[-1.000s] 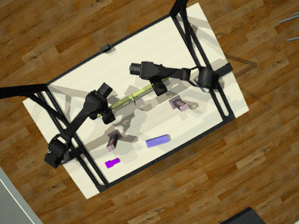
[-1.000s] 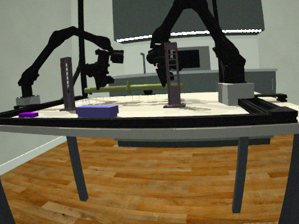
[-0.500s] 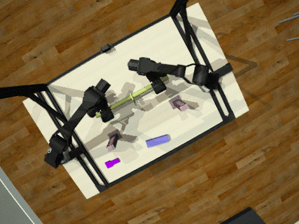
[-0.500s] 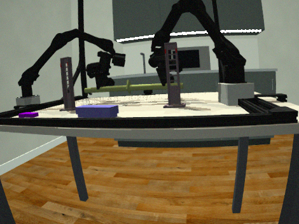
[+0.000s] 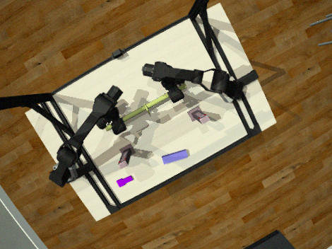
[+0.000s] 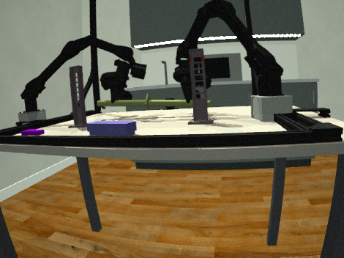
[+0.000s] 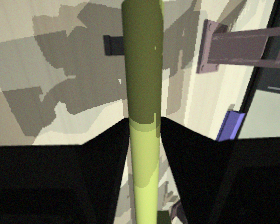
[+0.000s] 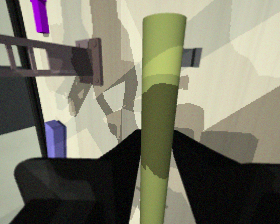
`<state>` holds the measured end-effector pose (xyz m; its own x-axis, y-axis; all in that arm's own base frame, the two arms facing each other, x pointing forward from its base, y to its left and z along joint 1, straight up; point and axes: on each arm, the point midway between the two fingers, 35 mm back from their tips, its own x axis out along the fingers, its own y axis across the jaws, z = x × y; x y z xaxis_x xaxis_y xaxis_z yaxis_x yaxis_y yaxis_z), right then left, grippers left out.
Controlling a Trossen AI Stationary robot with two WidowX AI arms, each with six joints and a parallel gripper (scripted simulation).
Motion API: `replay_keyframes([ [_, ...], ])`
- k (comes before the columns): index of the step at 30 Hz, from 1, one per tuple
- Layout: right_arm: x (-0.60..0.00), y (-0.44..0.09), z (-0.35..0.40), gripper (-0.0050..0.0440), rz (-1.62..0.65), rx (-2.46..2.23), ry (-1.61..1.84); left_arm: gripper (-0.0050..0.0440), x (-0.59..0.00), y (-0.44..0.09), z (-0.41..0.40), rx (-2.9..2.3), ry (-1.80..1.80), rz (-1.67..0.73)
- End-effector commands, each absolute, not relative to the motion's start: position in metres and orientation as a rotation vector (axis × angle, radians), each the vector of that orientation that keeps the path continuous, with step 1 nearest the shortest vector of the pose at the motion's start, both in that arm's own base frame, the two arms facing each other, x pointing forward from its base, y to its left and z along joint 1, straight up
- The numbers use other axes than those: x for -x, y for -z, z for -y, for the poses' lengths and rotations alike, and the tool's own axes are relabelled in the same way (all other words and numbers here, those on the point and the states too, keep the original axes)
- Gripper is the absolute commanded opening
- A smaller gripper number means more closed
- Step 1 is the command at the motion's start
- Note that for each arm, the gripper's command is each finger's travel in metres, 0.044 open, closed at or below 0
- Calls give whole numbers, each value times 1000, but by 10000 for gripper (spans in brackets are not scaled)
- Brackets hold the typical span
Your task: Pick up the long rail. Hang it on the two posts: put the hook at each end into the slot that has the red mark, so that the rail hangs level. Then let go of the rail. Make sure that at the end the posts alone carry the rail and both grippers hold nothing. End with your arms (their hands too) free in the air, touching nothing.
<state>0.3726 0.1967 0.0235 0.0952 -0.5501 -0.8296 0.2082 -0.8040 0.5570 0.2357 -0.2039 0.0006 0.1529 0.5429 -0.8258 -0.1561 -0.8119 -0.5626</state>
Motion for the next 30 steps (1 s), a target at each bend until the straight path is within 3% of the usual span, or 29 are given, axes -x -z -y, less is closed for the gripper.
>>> replay_keyframes([
  [1,-374,-23,-195,0,329,-1788,1789,0,-235,9,204,1937,-1688,372],
  [14,-375,-23,-195,0,317,-1762,1814,0,-236,20,203,1971,-1670,374],
  [24,-375,-23,-196,0,317,-1762,1814,240,-236,19,203,1971,-1670,374],
  [26,-375,-23,-196,0,317,-1762,1814,240,-236,19,203,1971,-1670,374],
  [30,-375,-24,-196,0,317,-1762,1814,336,-235,14,203,1971,-1670,374],
])
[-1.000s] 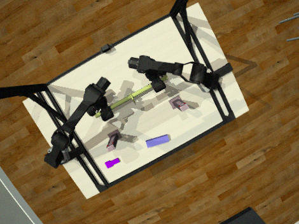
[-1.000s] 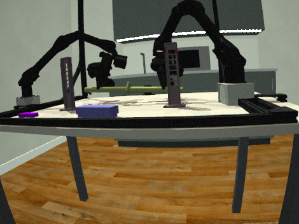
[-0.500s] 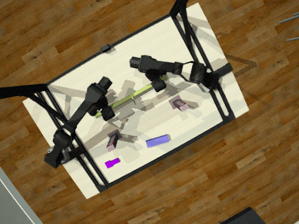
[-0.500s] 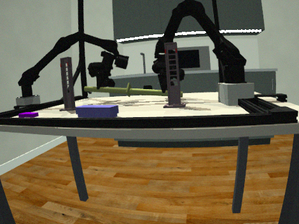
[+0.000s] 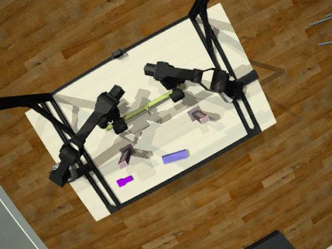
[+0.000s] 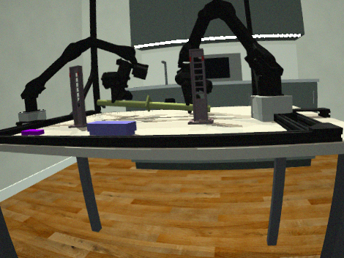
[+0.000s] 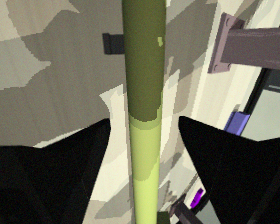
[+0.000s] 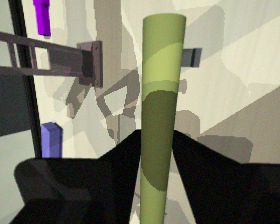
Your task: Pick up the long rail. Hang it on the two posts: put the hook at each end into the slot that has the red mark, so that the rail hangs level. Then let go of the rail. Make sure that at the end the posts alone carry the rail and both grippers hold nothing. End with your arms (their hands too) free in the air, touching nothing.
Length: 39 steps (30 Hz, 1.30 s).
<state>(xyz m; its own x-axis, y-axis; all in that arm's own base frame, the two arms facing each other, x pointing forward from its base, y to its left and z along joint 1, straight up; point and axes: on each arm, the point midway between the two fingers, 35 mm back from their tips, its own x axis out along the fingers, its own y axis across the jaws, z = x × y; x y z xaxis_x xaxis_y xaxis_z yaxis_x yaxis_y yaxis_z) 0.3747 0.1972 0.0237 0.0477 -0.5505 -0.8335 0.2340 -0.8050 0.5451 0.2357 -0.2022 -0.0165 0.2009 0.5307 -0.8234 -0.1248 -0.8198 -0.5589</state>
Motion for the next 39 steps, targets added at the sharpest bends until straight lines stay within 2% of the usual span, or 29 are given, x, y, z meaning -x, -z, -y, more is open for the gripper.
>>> replay_keyframes([
  [1,-375,-24,-196,0,317,-1762,1814,360,-235,14,203,1971,-1670,374],
  [4,-375,-24,-196,0,317,-1762,1814,432,-235,14,203,1971,-1670,374],
  [5,-375,-24,-196,0,317,-1762,1814,440,-235,14,203,1971,-1670,374],
  [13,-375,-24,-196,0,317,-1762,1814,440,-232,1,211,1971,-1670,374],
  [19,-375,-24,-196,0,317,-1762,1814,440,-223,-27,226,1971,-1669,376],
  [31,-375,-24,-196,0,317,-1762,1814,440,-225,-27,230,1971,-1669,376],
  [39,-375,-24,-196,0,317,-1762,1814,248,-228,-24,218,2005,-1792,267],
])
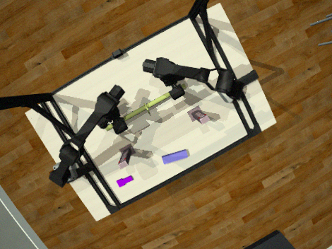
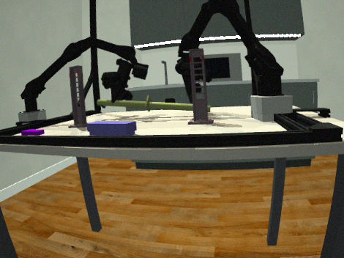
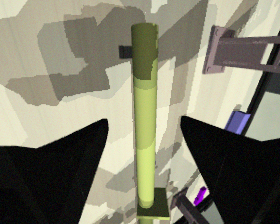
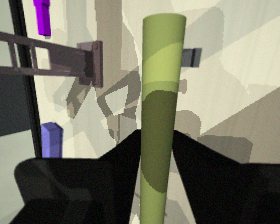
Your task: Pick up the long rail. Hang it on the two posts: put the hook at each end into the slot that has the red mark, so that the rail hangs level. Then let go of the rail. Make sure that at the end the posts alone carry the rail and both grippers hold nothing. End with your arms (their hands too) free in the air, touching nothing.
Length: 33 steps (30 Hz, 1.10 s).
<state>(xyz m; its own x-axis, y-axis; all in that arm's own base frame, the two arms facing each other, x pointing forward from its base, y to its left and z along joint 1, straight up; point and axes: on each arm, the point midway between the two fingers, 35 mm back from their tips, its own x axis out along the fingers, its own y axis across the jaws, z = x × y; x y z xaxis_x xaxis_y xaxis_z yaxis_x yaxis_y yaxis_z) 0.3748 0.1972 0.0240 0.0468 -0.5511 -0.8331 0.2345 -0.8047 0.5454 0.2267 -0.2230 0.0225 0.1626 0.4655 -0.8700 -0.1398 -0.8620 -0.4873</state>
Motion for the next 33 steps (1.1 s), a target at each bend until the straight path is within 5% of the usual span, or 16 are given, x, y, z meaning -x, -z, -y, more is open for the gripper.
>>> replay_keyframes([
  [1,-375,-24,-196,0,317,-1762,1814,224,-228,-23,216,2012,-1809,249],
  [4,-375,-24,-196,0,317,-1762,1814,160,-230,-22,212,2033,-1855,189],
  [33,-375,-24,-196,0,317,-1762,1814,160,-236,-16,188,2225,-1974,-267],
])
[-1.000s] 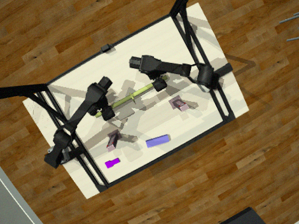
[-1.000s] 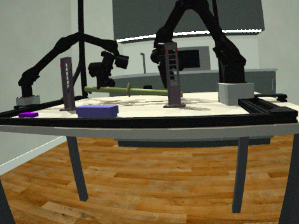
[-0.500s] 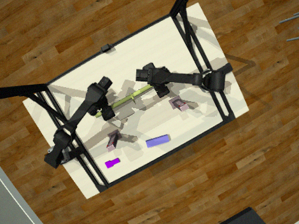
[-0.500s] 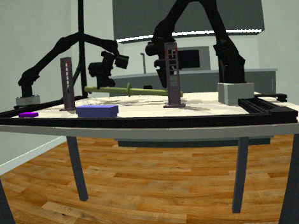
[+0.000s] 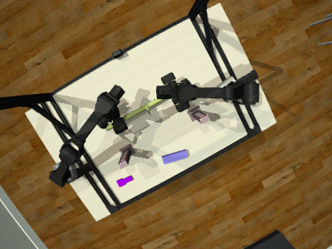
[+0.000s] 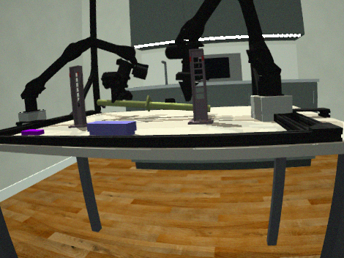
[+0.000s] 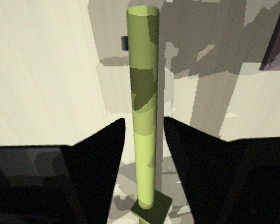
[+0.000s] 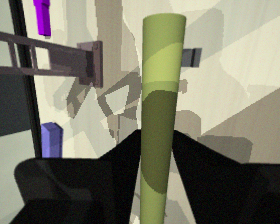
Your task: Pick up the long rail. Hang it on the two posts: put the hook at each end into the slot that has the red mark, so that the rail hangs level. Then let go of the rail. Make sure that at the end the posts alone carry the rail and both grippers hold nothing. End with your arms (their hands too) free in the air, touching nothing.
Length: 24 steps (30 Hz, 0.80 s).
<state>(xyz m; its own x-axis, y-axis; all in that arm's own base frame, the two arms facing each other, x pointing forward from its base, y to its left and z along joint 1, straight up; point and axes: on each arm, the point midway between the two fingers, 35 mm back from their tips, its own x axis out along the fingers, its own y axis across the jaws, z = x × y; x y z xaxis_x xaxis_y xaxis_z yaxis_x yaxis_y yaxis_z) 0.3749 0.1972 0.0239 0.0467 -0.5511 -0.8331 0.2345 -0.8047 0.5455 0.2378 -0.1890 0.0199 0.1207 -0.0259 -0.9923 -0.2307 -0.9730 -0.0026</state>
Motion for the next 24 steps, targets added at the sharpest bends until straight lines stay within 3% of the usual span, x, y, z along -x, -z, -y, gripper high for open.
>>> replay_keyframes([
  [1,-375,-24,-196,0,317,-1762,1814,160,-236,-14,188,2225,-1974,-267],
  [19,-375,-24,-196,0,317,-1762,1814,160,-237,9,186,2225,-1974,-267],
  [22,-375,-24,-196,0,317,-1762,1814,88,-238,10,188,2225,-1974,-267],
  [24,-375,-24,-196,0,317,-1762,1814,75,-238,10,188,2225,-1974,-267],
])
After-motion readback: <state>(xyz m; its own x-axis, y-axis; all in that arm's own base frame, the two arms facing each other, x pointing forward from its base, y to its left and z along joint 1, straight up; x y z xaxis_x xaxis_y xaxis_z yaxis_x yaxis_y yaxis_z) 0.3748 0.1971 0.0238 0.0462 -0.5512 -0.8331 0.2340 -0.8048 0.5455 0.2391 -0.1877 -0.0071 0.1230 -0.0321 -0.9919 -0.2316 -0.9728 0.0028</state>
